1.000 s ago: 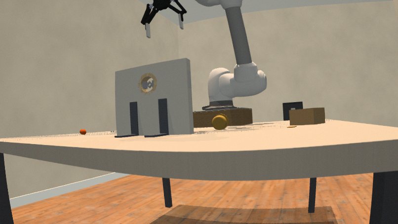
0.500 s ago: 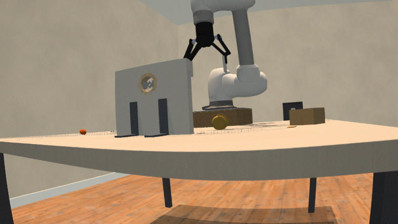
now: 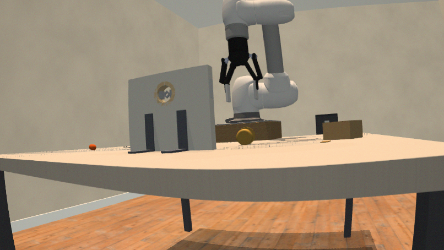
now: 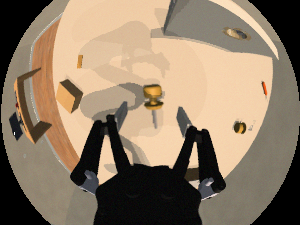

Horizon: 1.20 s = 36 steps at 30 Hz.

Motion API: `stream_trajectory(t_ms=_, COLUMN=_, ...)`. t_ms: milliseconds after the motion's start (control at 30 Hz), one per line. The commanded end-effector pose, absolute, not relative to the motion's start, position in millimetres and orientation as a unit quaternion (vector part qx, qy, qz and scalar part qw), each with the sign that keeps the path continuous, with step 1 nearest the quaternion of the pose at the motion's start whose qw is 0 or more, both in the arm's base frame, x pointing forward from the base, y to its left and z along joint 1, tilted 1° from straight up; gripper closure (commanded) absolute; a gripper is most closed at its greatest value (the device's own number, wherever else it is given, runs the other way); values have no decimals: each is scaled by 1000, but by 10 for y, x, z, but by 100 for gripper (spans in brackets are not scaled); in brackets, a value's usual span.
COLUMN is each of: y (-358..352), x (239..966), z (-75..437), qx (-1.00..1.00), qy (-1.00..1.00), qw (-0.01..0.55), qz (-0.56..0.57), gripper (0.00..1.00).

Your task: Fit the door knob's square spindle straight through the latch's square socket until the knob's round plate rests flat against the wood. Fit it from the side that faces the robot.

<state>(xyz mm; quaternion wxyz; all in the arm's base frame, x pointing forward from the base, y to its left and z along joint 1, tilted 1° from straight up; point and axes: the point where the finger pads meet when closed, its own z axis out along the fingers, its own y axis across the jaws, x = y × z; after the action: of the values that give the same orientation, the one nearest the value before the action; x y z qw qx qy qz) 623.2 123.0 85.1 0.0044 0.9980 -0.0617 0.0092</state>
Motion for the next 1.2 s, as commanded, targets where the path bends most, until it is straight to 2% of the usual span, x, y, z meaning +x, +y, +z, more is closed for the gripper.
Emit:
stream_trajectory(t_ms=0, y=1232, x=6232, z=845, qx=994, qy=-109, qw=5, qz=14, gripper=43)
stream_trajectory(t_ms=333, y=1239, x=6232, z=823, qx=961, qy=-276, qw=2, qz=29, gripper=43)
stream_trajectory(t_ms=667, y=1259, x=6232, z=753, qx=953, qy=-300, qw=2, qz=31, gripper=43)
stream_trajectory(t_ms=1000, y=1266, x=6233, z=726, qx=875, qy=-482, qw=0, qz=47, gripper=43)
stream_trajectory(t_ms=1167, y=1281, x=6233, z=677, qx=858, qy=-512, qw=-1, qz=50, gripper=43)
